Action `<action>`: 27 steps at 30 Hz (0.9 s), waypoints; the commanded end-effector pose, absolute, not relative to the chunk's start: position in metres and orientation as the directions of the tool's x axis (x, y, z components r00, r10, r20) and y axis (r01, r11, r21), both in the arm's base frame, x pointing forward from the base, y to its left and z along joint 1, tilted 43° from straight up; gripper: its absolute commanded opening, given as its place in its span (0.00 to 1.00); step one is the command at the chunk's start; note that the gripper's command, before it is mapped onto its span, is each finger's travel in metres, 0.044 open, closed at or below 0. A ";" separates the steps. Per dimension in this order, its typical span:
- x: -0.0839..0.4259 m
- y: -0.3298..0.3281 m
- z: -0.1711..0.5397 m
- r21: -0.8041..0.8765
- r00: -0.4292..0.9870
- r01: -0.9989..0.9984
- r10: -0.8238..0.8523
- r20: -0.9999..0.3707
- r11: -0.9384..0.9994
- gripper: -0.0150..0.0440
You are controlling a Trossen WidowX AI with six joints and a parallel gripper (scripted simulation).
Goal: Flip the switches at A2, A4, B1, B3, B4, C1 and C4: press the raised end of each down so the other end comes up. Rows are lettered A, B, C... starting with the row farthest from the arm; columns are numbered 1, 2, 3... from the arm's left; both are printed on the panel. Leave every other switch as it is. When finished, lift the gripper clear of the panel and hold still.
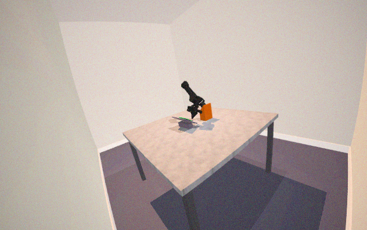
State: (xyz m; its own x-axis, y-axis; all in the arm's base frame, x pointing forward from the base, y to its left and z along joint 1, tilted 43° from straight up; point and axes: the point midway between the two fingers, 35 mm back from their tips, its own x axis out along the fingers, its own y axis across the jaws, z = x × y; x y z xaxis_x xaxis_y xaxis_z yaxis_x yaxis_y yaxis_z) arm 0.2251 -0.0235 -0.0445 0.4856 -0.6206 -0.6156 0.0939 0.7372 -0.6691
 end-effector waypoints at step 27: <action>0.226 -0.033 -0.055 -0.677 0.472 0.077 -0.625 -0.621 0.732 0.25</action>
State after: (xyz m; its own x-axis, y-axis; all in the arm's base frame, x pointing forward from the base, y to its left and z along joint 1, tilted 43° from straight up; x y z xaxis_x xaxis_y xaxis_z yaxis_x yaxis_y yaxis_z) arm 0.2277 -0.0325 -0.0533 0.4776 -0.6252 -0.6172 0.0889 0.7333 -0.6740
